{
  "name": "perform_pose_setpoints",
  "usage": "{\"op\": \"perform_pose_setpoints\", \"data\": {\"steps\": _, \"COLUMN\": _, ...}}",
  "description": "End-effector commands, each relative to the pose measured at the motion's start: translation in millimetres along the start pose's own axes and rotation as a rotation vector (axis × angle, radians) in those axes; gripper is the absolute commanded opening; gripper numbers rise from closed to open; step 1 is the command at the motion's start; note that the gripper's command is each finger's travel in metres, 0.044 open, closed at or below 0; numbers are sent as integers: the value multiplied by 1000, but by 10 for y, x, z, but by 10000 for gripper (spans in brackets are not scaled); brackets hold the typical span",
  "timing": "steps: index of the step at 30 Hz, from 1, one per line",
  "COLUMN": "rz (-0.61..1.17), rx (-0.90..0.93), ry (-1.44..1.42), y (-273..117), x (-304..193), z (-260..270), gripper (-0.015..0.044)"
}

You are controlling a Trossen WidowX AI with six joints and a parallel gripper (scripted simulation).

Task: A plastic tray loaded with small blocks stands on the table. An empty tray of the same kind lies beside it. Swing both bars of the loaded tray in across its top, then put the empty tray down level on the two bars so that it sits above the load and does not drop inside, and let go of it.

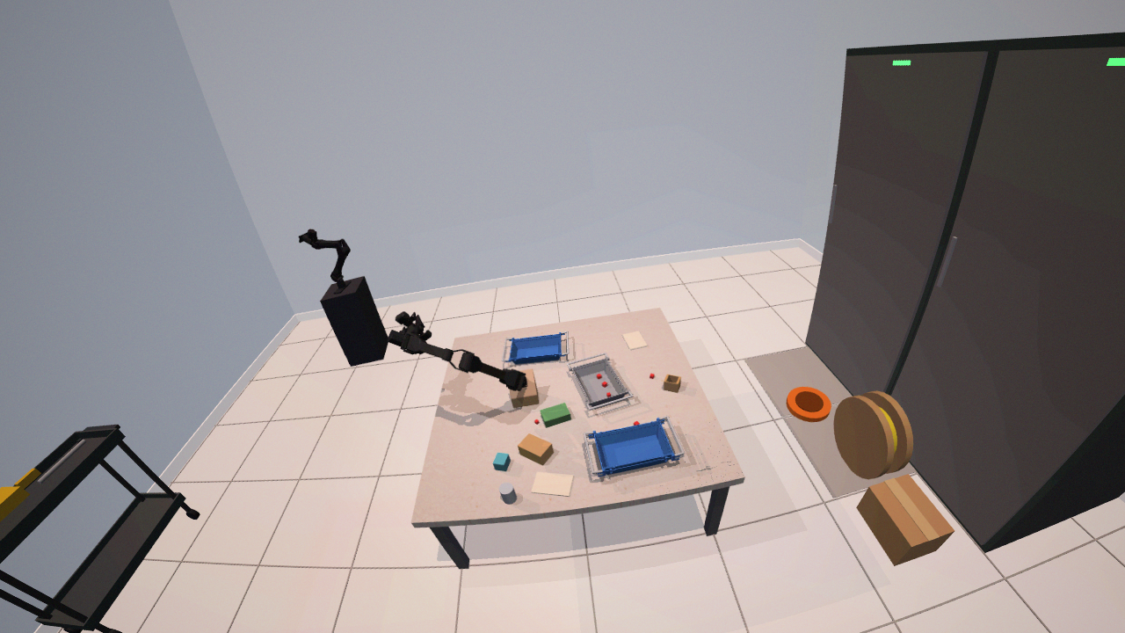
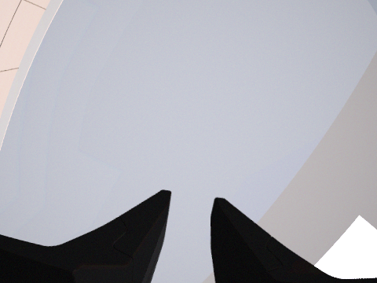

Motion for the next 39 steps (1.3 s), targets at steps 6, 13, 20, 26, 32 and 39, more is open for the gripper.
{"op": "perform_pose_setpoints", "data": {"steps": 6, "rz": 211, "rx": 208, "ry": 234, "y": 1116, "x": -993, "z": 450, "gripper": 88}}
{"op": "perform_pose_setpoints", "data": {"steps": 13, "rz": 383, "rx": 340, "ry": 407, "y": 1716, "x": -1837, "z": 928, "gripper": 88}}
{"op": "perform_pose_setpoints", "data": {"steps": 20, "rz": 565, "rx": 464, "ry": 575, "y": 2045, "x": -2695, "z": 1526, "gripper": 88}}
{"op": "perform_pose_setpoints", "data": {"steps": 26, "rz": 741, "rx": 563, "ry": 778, "y": 2213, "x": -3423, "z": 2130, "gripper": 88}}
{"op": "perform_pose_setpoints", "data": {"steps": 32, "rz": 935, "rx": 652, "ry": 985, "y": 2217, "x": -4110, "z": 2812, "gripper": 88}}
{"op": "perform_pose_setpoints", "data": {"steps": 39, "rz": 1156, "rx": 757, "ry": 1179, "y": 1992, "x": -4751, "z": 3675, "gripper": 88}}
Point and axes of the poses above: the point midway between the two fingers, 35 mm back from their tips, its own y axis out along the fingers, its own z axis across the jaws, x = y × z, the point moved 1 cm from there along -y, back along the fingers, and after that the axes turned 5 degrees about -y, right-handed, at the moved point
